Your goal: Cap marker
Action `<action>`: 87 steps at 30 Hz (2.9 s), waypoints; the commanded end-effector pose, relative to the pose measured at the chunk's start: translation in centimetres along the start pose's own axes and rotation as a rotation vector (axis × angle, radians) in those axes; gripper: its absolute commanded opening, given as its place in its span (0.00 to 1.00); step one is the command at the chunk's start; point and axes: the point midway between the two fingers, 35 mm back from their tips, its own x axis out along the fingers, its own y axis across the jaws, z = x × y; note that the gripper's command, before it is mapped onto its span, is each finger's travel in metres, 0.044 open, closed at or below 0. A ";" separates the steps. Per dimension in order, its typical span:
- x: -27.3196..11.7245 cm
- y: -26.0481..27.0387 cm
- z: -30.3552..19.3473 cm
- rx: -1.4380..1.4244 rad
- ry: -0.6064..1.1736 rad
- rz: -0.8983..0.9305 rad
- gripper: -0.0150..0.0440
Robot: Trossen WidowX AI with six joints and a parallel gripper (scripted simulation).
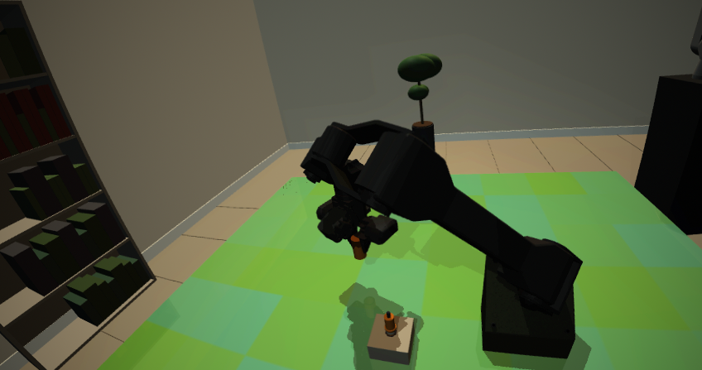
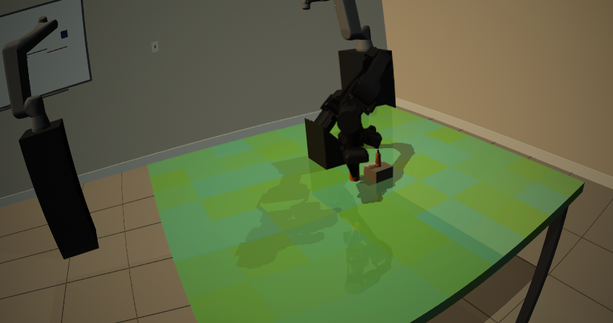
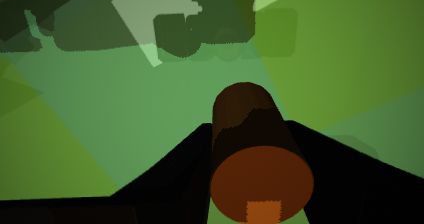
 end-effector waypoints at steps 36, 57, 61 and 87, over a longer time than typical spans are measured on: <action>-3.2 8.6 7.2 0.008 -0.002 0.006 0.25; -3.8 14.0 9.6 0.009 -0.004 0.009 0.25; -3.8 15.0 9.9 0.009 -0.004 0.010 0.25; -1.1 15.3 10.0 0.010 -0.003 0.009 0.25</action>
